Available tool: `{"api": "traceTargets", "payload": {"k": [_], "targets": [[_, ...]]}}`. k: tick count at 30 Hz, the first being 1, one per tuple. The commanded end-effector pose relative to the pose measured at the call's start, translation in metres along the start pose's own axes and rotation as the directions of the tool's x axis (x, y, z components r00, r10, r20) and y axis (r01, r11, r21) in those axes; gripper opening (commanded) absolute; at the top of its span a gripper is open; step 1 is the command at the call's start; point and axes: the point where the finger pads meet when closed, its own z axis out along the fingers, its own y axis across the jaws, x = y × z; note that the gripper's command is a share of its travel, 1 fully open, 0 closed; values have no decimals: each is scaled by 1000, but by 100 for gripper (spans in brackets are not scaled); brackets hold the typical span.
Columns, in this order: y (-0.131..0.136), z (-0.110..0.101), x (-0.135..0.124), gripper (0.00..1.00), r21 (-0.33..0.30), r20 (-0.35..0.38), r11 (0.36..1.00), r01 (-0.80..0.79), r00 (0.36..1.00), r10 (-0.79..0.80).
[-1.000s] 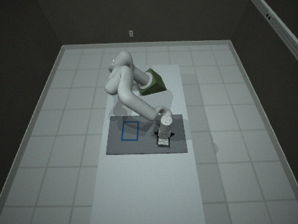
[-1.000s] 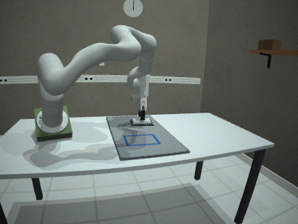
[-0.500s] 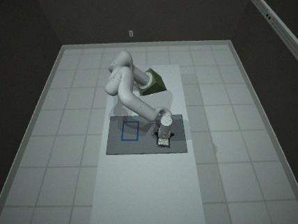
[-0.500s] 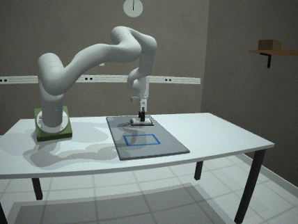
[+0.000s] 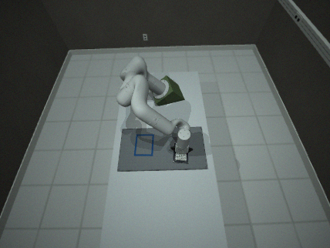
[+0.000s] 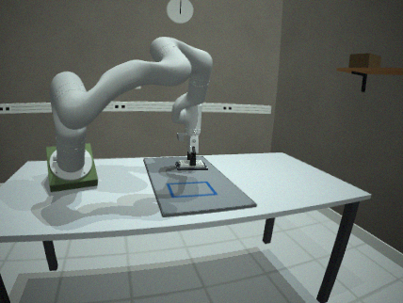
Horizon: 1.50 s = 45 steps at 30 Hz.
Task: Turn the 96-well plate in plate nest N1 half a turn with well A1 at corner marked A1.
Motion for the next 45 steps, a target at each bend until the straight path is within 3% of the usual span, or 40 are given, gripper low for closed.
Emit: {"api": "traceTargets", "payload": {"k": [1, 13, 14, 45], "targets": [[0, -1, -1, 100, -1, 2, 1000, -1, 1000, 1], [0, -1, -1, 100, -1, 2, 1000, -1, 1000, 1], [0, -1, -1, 0, -1, 2, 1000, -1, 1000, 1], [0, -1, -1, 0, -1, 2, 1000, -1, 1000, 1]]}}
